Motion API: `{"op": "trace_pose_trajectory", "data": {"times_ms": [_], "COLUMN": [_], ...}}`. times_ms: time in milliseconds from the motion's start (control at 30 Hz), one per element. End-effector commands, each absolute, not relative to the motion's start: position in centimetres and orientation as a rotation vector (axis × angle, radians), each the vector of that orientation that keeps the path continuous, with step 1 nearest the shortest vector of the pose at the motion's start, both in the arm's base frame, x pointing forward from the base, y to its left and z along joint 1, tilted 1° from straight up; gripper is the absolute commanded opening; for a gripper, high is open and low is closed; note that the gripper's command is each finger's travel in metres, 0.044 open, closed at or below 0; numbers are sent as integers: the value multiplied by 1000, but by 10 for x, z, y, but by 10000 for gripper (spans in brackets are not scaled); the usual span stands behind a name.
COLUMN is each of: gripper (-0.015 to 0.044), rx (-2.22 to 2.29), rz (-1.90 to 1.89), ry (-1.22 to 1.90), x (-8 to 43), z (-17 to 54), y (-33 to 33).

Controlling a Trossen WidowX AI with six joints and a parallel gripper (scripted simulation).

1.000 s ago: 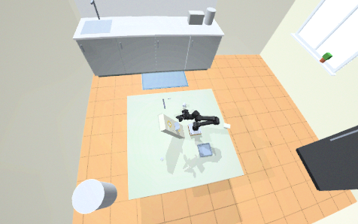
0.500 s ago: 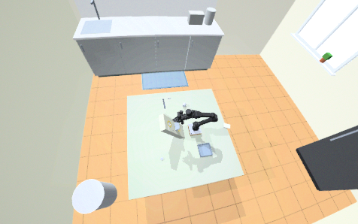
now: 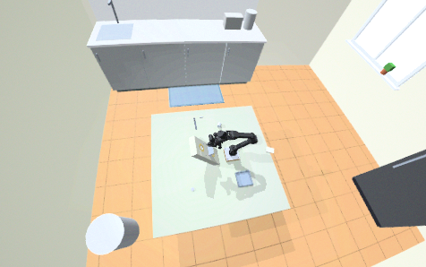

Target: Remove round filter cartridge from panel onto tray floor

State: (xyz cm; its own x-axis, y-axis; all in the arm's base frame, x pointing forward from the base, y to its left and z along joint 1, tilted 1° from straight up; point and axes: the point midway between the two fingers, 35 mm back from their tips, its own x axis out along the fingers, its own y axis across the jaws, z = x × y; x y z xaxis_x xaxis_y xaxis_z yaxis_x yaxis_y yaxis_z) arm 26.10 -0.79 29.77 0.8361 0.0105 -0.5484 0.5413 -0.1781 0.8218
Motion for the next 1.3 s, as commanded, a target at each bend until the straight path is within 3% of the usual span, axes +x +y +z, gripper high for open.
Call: {"op": "trace_pose_trajectory", "data": {"times_ms": [0,1267], "gripper": [109,109], "rx": [1701,1701], "rz": [-506,-503], "ry": [431,429], "x": [265,307], "z": [296,268], "y": [-8,-8]}}
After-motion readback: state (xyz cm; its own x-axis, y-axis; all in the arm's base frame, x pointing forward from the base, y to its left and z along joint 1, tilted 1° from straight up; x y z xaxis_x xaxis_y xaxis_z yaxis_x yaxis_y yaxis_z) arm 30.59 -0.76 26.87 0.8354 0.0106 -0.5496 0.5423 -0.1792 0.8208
